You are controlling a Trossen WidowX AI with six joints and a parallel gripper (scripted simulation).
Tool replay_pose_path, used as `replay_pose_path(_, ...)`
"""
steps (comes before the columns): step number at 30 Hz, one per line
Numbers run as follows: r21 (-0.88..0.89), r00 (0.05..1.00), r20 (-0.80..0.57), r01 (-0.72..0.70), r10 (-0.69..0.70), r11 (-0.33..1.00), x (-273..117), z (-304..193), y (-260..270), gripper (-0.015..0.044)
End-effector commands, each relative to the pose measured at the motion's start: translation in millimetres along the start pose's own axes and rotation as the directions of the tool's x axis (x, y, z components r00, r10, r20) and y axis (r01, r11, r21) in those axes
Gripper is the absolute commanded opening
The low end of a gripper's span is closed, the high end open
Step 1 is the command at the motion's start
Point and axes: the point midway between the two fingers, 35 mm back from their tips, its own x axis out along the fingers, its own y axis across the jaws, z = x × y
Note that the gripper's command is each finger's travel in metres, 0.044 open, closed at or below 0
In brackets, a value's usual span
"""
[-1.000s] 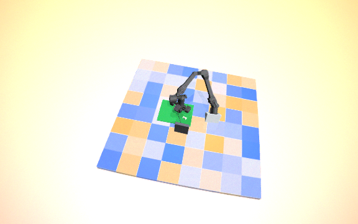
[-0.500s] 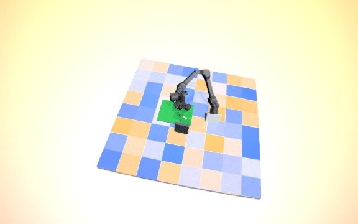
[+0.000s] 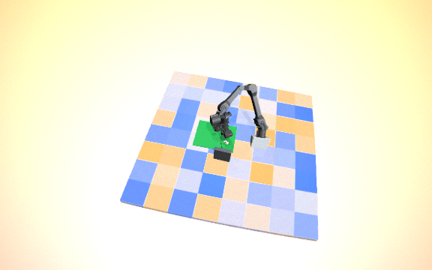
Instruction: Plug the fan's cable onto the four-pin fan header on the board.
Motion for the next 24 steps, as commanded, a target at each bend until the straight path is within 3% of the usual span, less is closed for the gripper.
replay_pose_path(1, 0.122, 1.0, -0.001, -0.003, 0.003, 0.993, 1, -2, 8, 0.0)
replay_pose_path(12, 0.484, 1.0, -0.001, -0.003, 0.004, 0.875, 1, -5, 26, 0.0)
replay_pose_path(24, 0.797, 1.0, -0.003, 0.001, 0.003, 0.603, 2, -10, 44, 0.0)
